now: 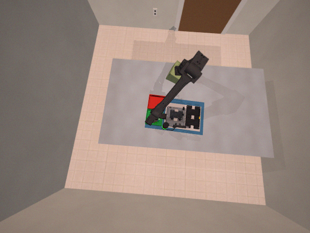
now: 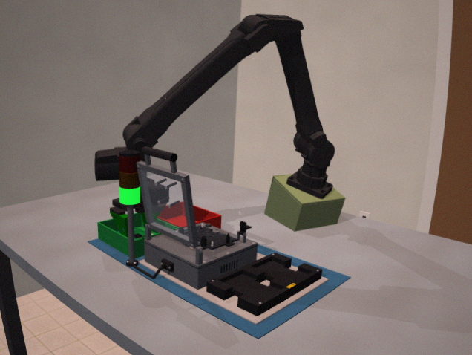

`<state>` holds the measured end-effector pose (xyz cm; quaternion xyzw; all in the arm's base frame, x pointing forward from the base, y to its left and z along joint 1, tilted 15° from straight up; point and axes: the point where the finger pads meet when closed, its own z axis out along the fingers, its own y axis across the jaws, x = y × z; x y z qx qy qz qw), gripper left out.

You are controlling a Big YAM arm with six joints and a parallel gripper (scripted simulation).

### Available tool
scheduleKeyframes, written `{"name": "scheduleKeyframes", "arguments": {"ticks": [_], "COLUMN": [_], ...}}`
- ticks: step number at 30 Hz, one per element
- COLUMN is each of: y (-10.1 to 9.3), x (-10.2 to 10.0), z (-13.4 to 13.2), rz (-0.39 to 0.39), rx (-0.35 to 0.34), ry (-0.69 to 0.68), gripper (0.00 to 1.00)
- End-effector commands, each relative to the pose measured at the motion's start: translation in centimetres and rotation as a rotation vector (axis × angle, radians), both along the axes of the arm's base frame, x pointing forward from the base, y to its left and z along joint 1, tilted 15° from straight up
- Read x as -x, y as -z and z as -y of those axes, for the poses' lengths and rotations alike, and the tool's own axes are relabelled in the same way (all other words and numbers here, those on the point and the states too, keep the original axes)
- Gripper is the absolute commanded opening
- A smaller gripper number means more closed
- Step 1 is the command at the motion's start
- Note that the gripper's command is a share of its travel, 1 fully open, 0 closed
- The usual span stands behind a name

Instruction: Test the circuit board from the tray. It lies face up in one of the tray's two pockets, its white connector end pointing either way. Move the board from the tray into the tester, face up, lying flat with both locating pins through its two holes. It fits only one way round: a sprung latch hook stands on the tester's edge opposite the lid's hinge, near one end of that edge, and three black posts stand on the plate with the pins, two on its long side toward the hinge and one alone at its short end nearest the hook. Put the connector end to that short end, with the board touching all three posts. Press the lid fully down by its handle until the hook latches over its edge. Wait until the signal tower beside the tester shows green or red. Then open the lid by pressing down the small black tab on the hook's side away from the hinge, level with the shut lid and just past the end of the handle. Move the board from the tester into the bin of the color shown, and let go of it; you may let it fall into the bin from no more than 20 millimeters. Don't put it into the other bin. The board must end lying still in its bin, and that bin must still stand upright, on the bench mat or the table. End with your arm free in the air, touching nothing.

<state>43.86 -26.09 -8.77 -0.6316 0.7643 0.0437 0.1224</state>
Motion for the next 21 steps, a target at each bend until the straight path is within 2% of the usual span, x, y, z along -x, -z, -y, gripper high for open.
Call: {"name": "scheduleKeyframes", "arguments": {"ticks": [1, 21], "y": [-1.75, -1.60], "x": [-0.98, -0.86], "z": [0.20, 0.07], "rz": [0.040, 0.040], "rx": [0.024, 0.024], "ry": [0.004, 0.004], "gripper": [0.72, 0.72]}}
